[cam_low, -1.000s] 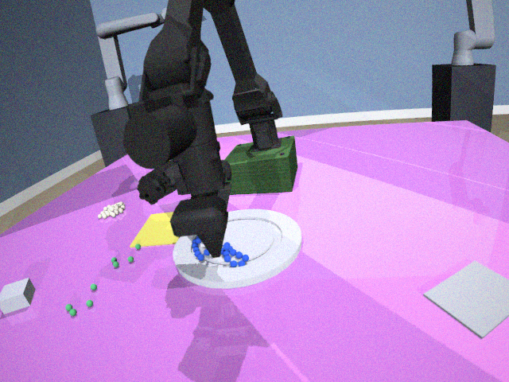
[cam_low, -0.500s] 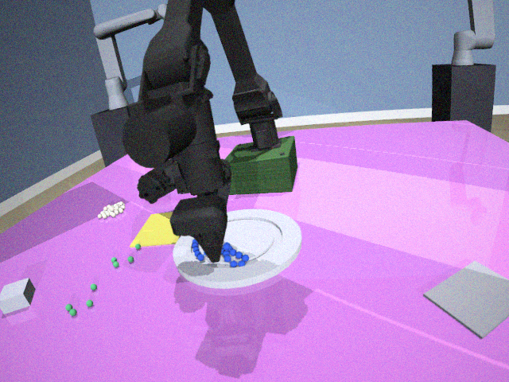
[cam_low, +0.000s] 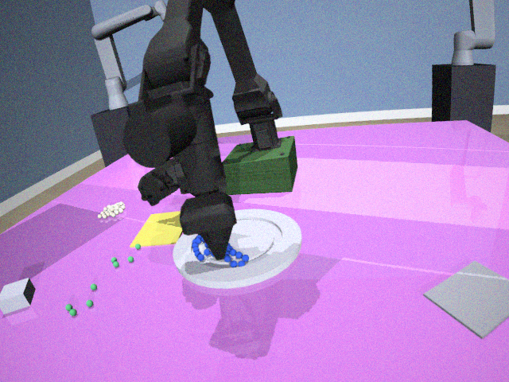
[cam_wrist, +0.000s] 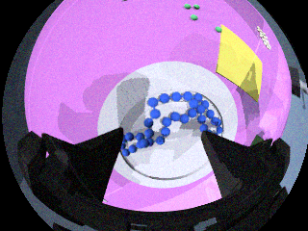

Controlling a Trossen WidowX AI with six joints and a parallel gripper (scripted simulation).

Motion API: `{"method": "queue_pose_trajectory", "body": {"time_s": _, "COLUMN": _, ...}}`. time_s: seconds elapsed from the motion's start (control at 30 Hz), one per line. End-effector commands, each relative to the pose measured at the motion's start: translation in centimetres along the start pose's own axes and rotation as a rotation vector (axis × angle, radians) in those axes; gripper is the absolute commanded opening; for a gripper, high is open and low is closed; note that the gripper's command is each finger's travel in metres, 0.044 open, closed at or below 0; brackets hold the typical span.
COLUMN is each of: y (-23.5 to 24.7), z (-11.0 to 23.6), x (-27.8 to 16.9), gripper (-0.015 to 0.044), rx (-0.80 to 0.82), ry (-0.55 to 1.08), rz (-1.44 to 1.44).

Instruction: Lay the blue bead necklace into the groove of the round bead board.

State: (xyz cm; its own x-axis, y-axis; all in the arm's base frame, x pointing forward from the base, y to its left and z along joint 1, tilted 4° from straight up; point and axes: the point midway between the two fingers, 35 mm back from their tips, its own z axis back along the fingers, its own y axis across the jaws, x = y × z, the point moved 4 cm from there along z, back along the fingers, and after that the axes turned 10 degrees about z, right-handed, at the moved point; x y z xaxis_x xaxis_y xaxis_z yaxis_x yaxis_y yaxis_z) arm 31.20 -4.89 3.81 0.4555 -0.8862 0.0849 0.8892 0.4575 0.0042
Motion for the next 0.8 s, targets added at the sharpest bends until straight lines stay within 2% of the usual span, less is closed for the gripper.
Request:
{"method": "queue_pose_trajectory", "body": {"time_s": 0.0, "y": 0.1, "z": 0.5, "x": -0.2, "gripper": 0.0380, "rx": 0.001, "ry": -0.002, "rz": 0.320}}
{"method": "queue_pose_trajectory", "body": {"time_s": 0.37, "y": 0.4, "z": 1.9, "x": -0.7, "gripper": 0.0380, "rx": 0.001, "ry": -0.002, "rz": 1.425}}
{"method": "queue_pose_trajectory", "body": {"time_s": 0.77, "y": 0.5, "z": 2.8, "x": -1.1, "gripper": 0.0380, "rx": 0.000, "ry": -0.002, "rz": 2.079}}
